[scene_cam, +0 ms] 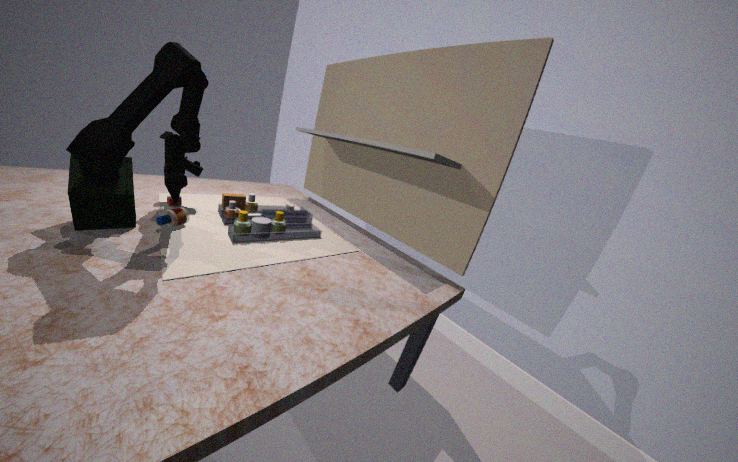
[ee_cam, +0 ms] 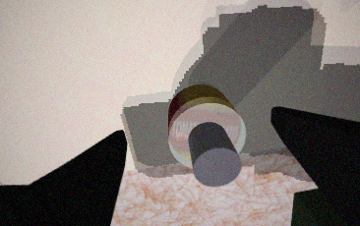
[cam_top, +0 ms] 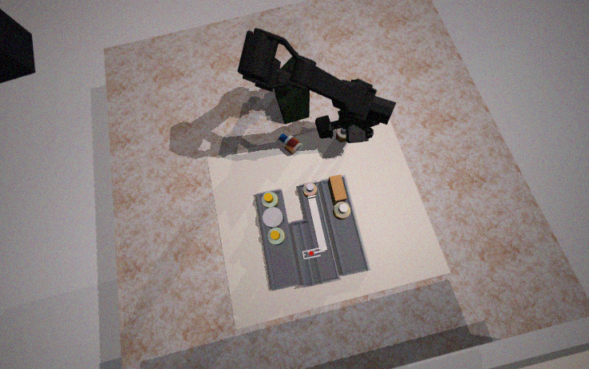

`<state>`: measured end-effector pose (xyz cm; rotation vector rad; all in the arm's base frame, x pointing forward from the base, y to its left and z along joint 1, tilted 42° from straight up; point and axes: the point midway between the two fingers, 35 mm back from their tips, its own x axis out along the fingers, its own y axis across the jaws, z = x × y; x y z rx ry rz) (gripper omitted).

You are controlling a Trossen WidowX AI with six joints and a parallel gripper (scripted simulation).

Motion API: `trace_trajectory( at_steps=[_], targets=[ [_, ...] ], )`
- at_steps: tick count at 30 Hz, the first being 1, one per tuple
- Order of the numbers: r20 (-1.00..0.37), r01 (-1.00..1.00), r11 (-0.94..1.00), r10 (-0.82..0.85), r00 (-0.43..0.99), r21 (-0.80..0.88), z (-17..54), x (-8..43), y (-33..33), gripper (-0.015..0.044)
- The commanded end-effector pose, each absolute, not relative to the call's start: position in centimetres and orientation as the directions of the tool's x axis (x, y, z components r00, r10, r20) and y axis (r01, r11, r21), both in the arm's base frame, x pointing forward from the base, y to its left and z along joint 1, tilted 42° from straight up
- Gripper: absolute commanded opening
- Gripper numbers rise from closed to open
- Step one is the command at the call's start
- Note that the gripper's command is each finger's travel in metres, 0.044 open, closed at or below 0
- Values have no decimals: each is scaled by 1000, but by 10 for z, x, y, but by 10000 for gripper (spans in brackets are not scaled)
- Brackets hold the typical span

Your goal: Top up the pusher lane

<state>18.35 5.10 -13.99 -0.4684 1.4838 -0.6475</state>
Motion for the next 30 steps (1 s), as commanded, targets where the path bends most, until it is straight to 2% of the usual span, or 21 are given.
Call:
trace_trajectory(
  at_steps=[1,10,17,23,30],
  targets=[
    [-748,101,743,-662,-35,-662,-143,180,45,440],
    [-748,101,743,-662,-35,-662,-143,180,45,204],
    [-748,101,743,-662,-35,-662,-143,180,45,157],
    [-751,107,745,-659,-33,-658,-133,184,55,0],
    [-755,113,748,-655,-32,-653,-97,190,87,0]
  ],
)
